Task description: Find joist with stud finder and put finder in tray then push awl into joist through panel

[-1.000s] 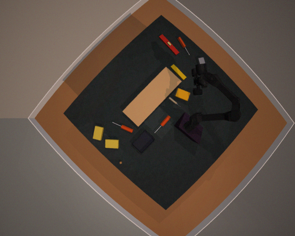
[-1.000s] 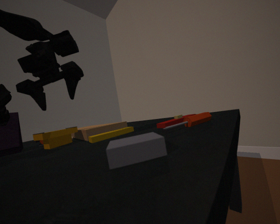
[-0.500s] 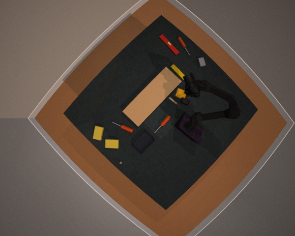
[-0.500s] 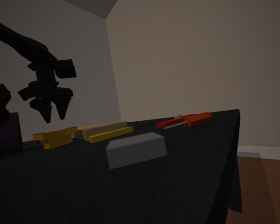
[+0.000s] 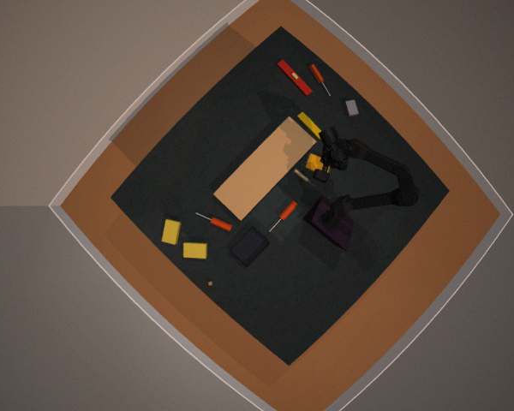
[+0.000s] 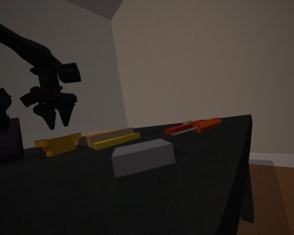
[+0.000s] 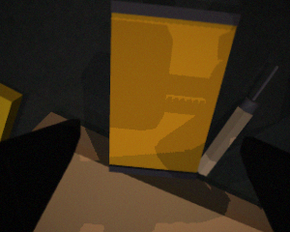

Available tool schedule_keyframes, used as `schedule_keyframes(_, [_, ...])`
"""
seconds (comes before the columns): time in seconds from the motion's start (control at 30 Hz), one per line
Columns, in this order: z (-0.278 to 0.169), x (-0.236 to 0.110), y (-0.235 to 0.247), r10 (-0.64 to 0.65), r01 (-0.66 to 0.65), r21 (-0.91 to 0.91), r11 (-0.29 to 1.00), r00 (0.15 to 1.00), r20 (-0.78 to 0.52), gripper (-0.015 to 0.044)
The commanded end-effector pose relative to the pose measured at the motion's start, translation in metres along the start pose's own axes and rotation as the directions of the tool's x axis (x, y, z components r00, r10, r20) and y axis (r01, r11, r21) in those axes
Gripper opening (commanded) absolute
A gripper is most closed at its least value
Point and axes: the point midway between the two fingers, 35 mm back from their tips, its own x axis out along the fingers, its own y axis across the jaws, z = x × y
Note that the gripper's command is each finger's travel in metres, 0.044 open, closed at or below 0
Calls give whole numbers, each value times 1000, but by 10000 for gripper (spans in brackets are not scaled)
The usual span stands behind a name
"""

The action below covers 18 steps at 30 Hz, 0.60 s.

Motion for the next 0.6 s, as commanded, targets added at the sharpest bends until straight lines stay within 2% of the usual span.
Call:
schedule_keyframes(0.0, [-1,5,0,-5,5,-5,1000,1000,-3,440])
schedule_keyframes(0.57, [0,32,0,-6,6,-5,1000,1000,-3,440])
